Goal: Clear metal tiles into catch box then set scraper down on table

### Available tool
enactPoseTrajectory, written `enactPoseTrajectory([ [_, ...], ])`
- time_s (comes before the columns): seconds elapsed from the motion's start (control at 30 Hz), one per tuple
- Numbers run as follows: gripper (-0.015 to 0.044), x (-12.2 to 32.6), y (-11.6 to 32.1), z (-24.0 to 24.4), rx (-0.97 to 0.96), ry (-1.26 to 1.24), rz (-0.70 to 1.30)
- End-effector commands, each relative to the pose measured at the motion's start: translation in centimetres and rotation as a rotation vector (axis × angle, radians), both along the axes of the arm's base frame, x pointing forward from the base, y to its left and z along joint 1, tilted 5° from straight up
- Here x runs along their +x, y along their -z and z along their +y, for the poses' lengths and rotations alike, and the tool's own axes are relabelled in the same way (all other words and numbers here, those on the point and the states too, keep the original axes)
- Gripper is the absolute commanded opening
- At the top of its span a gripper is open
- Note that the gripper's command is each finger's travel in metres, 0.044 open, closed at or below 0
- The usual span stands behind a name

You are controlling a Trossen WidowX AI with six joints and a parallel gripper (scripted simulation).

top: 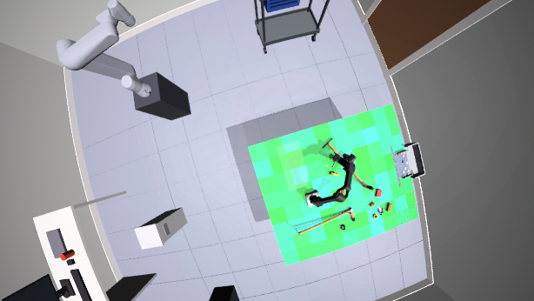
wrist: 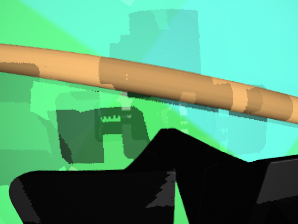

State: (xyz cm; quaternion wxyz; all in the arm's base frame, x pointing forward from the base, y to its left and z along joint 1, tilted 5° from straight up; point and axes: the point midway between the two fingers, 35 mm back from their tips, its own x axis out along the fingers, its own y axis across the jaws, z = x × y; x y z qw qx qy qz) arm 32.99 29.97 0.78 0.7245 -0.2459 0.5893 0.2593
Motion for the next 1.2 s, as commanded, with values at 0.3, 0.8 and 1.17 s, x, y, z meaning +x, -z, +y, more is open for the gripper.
enactPoseTrajectory([
  [0.3,0.0,-0.7,3.2,-0.9,-0.007,-0.005,0.003],
  [0.8,0.0,-1.8,2.8,-2.0,-0.008,-0.005,0.004],
  [1.17,0.0,-2.8,2.5,-3.1,-0.008,-0.005,0.005],
])
